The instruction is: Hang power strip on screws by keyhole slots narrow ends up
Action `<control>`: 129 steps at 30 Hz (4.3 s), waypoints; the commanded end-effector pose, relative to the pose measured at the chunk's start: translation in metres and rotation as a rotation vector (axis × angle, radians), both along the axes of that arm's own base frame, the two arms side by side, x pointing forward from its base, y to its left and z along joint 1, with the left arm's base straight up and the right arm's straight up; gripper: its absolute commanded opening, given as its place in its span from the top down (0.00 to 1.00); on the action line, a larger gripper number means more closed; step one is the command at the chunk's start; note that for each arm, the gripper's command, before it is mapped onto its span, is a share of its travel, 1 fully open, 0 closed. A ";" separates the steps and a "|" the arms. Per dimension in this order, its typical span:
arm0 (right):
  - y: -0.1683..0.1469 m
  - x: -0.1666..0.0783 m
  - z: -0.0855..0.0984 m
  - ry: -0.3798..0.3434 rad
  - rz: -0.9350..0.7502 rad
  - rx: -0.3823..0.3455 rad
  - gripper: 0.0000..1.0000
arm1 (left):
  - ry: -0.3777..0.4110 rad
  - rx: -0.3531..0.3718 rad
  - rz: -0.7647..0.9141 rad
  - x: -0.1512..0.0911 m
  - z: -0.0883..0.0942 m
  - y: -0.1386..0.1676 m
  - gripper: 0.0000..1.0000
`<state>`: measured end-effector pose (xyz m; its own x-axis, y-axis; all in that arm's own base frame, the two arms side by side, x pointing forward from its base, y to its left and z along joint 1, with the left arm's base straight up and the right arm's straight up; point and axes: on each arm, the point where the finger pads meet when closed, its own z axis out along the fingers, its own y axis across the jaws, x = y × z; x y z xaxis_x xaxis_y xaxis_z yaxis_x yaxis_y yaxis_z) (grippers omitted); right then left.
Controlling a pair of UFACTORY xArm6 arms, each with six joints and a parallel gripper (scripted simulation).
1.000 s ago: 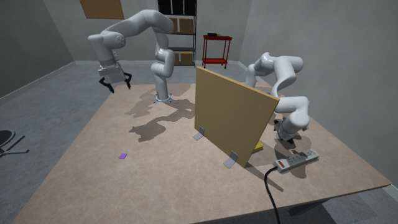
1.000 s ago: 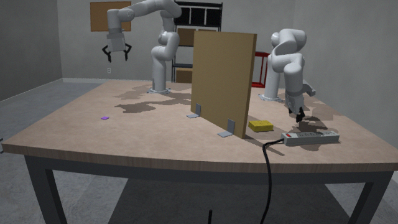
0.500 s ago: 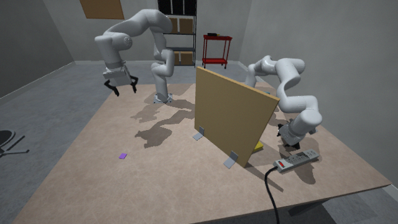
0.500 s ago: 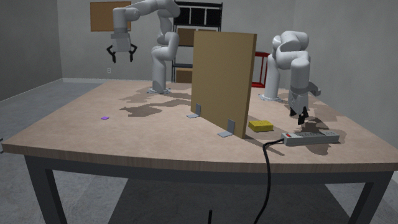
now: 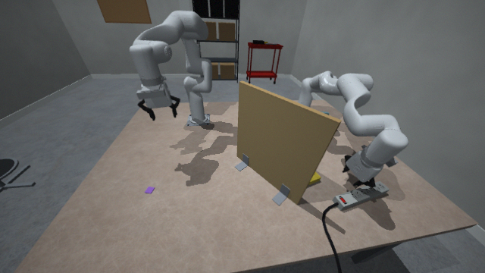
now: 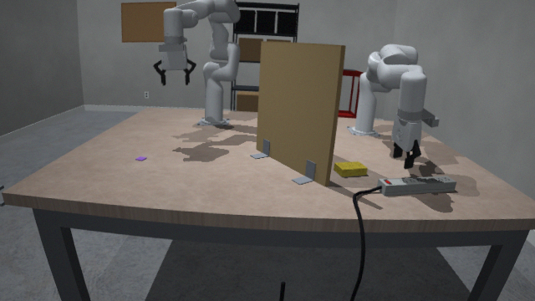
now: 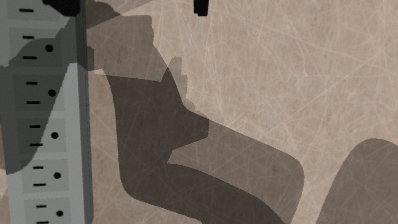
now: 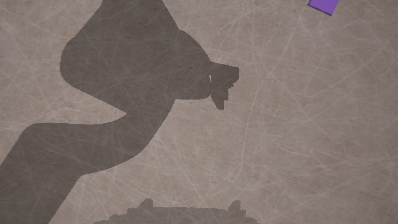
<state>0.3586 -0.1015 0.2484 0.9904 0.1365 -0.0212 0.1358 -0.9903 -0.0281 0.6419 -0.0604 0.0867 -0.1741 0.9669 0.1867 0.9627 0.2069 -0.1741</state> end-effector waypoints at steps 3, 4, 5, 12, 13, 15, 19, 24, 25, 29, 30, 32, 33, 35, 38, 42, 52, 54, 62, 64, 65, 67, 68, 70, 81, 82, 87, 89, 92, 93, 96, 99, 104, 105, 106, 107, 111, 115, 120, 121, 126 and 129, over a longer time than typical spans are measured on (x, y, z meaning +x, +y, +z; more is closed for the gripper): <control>0.026 0.016 0.002 -0.006 -0.034 -0.014 0.00 | -0.040 -0.043 -0.001 0.017 0.004 -0.001 0.31; 0.034 0.020 0.002 -0.008 -0.044 -0.017 0.00 | -0.055 -0.056 -0.002 0.022 0.006 -0.001 0.31; 0.043 0.024 0.002 -0.010 -0.056 -0.019 0.00 | -0.072 -0.070 -0.004 0.027 0.009 -0.002 0.31; 0.055 0.029 0.002 -0.013 -0.075 -0.024 0.00 | -0.096 -0.092 -0.008 0.034 0.011 -0.003 0.31; 0.058 0.030 0.003 -0.014 -0.079 -0.025 0.00 | -0.102 -0.097 -0.008 0.036 0.012 -0.003 0.31; 0.075 0.036 0.003 -0.018 -0.091 -0.027 0.00 | -0.105 -0.115 -0.009 0.039 -0.002 -0.002 0.31; 0.103 0.044 0.003 -0.027 -0.127 -0.031 0.00 | -0.178 -0.155 -0.016 0.059 -0.025 -0.003 0.31; 0.110 0.047 0.003 -0.031 -0.138 -0.034 0.00 | -0.201 -0.164 -0.020 0.064 -0.022 -0.004 0.31; 0.110 0.047 0.003 -0.031 -0.138 -0.034 0.00 | -0.201 -0.164 -0.020 0.064 -0.022 -0.004 0.31; 0.105 0.045 0.003 -0.028 -0.132 -0.033 0.00 | -0.196 -0.157 -0.018 0.062 -0.020 -0.004 0.31; 0.105 0.045 0.003 -0.028 -0.132 -0.033 0.00 | -0.196 -0.157 -0.018 0.062 -0.020 -0.004 0.31; 0.104 0.044 0.003 -0.028 -0.133 -0.031 0.00 | -0.203 -0.155 -0.018 0.063 -0.017 -0.004 0.31; 0.104 0.044 0.003 -0.028 -0.133 -0.031 0.00 | -0.203 -0.155 -0.018 0.063 -0.017 -0.004 0.31; 0.102 0.044 0.003 -0.027 -0.134 -0.030 0.00 | -0.208 -0.154 -0.018 0.064 -0.015 -0.004 0.31; 0.102 0.043 0.003 -0.027 -0.135 -0.028 0.00 | -0.214 -0.154 -0.018 0.065 -0.013 -0.004 0.31; 0.101 0.043 0.003 -0.027 -0.136 -0.027 0.00 | -0.219 -0.154 -0.019 0.066 -0.011 -0.004 0.31; 0.101 0.043 0.003 -0.027 -0.136 -0.027 0.00 | -0.219 -0.154 -0.019 0.066 -0.011 -0.004 0.31; 0.101 0.043 0.003 -0.027 -0.136 -0.027 0.00 | -0.214 -0.154 -0.018 0.065 -0.011 -0.004 0.31; 0.101 0.043 0.003 -0.027 -0.136 -0.027 0.00 | -0.214 -0.154 -0.018 0.065 -0.023 -0.004 0.31; 0.101 0.043 0.003 -0.027 -0.136 -0.027 0.00 | -0.213 -0.154 -0.018 0.065 -0.028 -0.004 0.31; 0.101 0.043 0.003 -0.027 -0.136 -0.027 0.00 | -0.213 -0.153 -0.018 0.065 -0.030 -0.004 0.31; 0.101 0.043 0.003 -0.027 -0.136 -0.027 0.00 | -0.213 -0.154 -0.018 0.065 -0.034 -0.004 0.31; 0.101 0.043 0.003 -0.027 -0.136 -0.027 0.00 | -0.214 -0.154 -0.018 0.065 -0.035 -0.004 0.31; 0.101 0.043 0.003 -0.027 -0.136 -0.027 0.00 | -0.214 -0.154 -0.018 0.065 -0.039 -0.004 0.31; 0.101 0.043 0.003 -0.027 -0.136 -0.027 0.00 | -0.214 -0.154 -0.018 0.065 -0.054 -0.004 0.31; 0.101 0.043 0.003 -0.027 -0.136 -0.027 0.00 | -0.214 -0.154 -0.018 0.065 -0.056 -0.004 0.31; 0.101 0.043 0.003 -0.027 -0.136 -0.027 0.00 | -0.214 -0.154 -0.018 0.066 -0.064 -0.004 0.31; 0.101 0.043 0.003 -0.027 -0.136 -0.027 0.00 | -0.214 -0.154 -0.018 0.066 -0.067 -0.004 0.31; 0.101 0.043 0.003 -0.027 -0.136 -0.027 0.00 | -0.215 -0.154 -0.018 0.066 -0.065 -0.004 0.31; 0.101 0.043 0.003 -0.027 -0.136 -0.027 0.00 | -0.215 -0.154 -0.018 0.066 -0.065 -0.004 0.31; 0.101 0.043 0.003 -0.027 -0.136 -0.027 0.00 | -0.215 -0.154 -0.018 0.066 -0.063 -0.004 0.31; 0.101 0.043 0.003 -0.027 -0.136 -0.027 0.00 | -0.214 -0.154 -0.018 0.066 -0.063 -0.004 0.31; 0.101 0.043 0.003 -0.027 -0.136 -0.027 0.00 | -0.214 -0.154 -0.018 0.066 -0.063 -0.004 0.99; 0.101 0.043 0.003 -0.027 -0.136 -0.027 0.00 | -0.214 -0.154 -0.018 0.066 -0.063 -0.004 0.99; 0.101 0.043 0.003 -0.027 -0.136 -0.027 0.00 | -0.214 -0.154 -0.018 0.066 -0.063 -0.004 0.99; 0.101 0.043 0.003 -0.027 -0.136 -0.027 0.00 | -0.214 -0.154 -0.018 0.066 -0.063 -0.004 0.99; 0.101 0.043 0.003 -0.027 -0.136 -0.027 0.00 | -0.214 -0.154 -0.018 0.066 -0.063 -0.004 0.99; 0.101 0.043 0.003 -0.027 -0.136 -0.027 0.00 | -0.214 -0.154 -0.018 0.066 -0.061 -0.004 0.99; 0.101 0.043 0.003 -0.027 -0.136 -0.027 0.00 | -0.215 -0.154 -0.019 0.066 -0.053 -0.004 0.99; 0.101 0.043 0.003 -0.027 -0.136 -0.027 0.00 | -0.215 -0.154 -0.019 0.066 -0.050 -0.004 0.99; 0.101 0.043 0.003 -0.027 -0.136 -0.027 0.00 | -0.215 -0.154 -0.019 0.066 -0.042 -0.004 1.00; 0.101 0.043 0.003 -0.027 -0.136 -0.027 0.00 | -0.215 -0.154 -0.019 0.066 -0.040 -0.004 1.00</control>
<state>0.4002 -0.0001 0.2499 1.0000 0.0010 -0.0006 0.0010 -1.0000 0.0009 0.7063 -0.0646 0.0387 -0.1757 0.9844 -0.0005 0.9844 0.1757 0.0017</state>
